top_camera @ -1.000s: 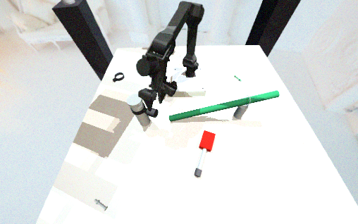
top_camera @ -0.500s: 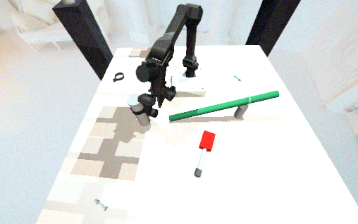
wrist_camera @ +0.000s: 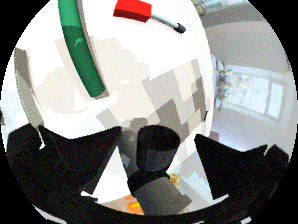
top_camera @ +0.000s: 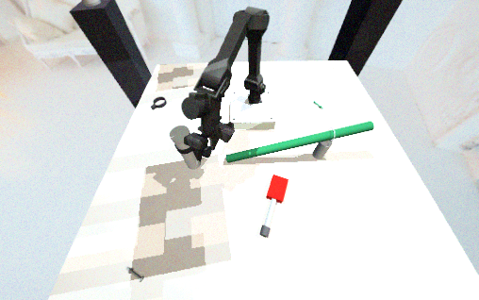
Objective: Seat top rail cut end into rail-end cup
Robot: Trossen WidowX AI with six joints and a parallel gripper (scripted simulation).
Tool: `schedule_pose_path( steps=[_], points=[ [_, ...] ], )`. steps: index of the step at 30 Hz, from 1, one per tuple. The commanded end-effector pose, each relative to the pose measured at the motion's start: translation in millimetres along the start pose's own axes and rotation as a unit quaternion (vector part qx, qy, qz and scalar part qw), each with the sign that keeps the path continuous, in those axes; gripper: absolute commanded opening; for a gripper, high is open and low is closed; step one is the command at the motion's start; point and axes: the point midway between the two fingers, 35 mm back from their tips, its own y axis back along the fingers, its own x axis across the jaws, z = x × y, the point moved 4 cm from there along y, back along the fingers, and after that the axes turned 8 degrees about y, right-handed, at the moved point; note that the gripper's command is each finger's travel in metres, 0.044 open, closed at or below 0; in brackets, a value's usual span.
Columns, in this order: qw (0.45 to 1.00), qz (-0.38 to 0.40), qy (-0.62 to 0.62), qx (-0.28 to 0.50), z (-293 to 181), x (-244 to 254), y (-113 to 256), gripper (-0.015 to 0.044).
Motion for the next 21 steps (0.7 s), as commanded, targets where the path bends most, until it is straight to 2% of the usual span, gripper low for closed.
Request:
schedule_pose_path(
  steps=[1,12,21],
  points=[
    [1.0,0.002,-0.002,0.001,-0.2,0.9,-7.0,0.044],
    [1.0,0.001,-0.002,0.001,0.2,2.3,-23.6,0.044],
    [1.0,0.001,-0.002,0.001,0.2,2.3,-23.9,0.0204]
  ],
)
